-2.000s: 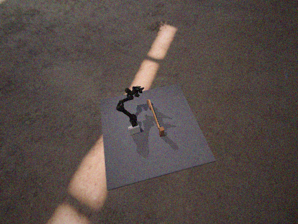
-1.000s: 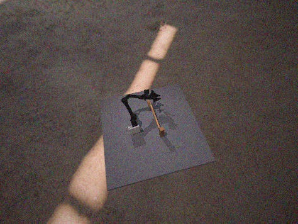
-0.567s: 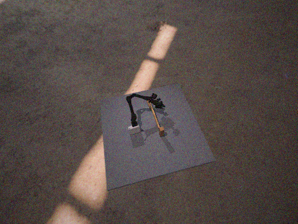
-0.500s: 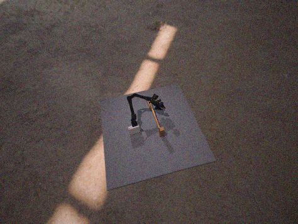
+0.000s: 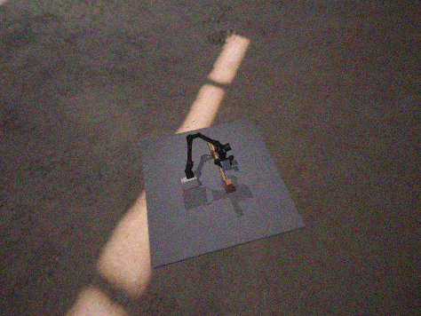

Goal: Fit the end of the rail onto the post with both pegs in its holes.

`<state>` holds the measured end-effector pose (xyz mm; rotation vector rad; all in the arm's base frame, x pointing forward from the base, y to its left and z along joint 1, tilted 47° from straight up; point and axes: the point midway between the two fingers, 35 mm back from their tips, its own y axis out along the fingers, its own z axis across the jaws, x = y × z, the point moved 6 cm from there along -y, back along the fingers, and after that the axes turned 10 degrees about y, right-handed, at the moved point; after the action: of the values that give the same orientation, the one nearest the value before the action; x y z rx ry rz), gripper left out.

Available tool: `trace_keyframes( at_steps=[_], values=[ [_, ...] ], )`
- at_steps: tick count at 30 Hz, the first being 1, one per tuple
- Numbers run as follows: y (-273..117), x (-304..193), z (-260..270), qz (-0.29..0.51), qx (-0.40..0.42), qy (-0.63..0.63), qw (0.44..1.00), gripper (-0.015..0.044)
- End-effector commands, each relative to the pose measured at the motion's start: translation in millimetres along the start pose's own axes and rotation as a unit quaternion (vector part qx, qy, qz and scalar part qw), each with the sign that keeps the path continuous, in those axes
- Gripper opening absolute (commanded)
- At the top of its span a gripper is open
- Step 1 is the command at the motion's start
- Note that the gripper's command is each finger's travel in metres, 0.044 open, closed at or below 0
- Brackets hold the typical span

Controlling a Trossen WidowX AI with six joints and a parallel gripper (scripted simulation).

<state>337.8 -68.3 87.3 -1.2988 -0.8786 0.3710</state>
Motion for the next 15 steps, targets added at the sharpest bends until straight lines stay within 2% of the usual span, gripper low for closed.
trace_keyframes(
  at_steps=[1,15],
  values=[
    [15.6,-54.8,9.1,-0.186,0.185,-0.178,0.948,0.044],
    [16.1,-56.7,8.6,-0.197,0.187,-0.187,0.944,0.044]
  ],
)
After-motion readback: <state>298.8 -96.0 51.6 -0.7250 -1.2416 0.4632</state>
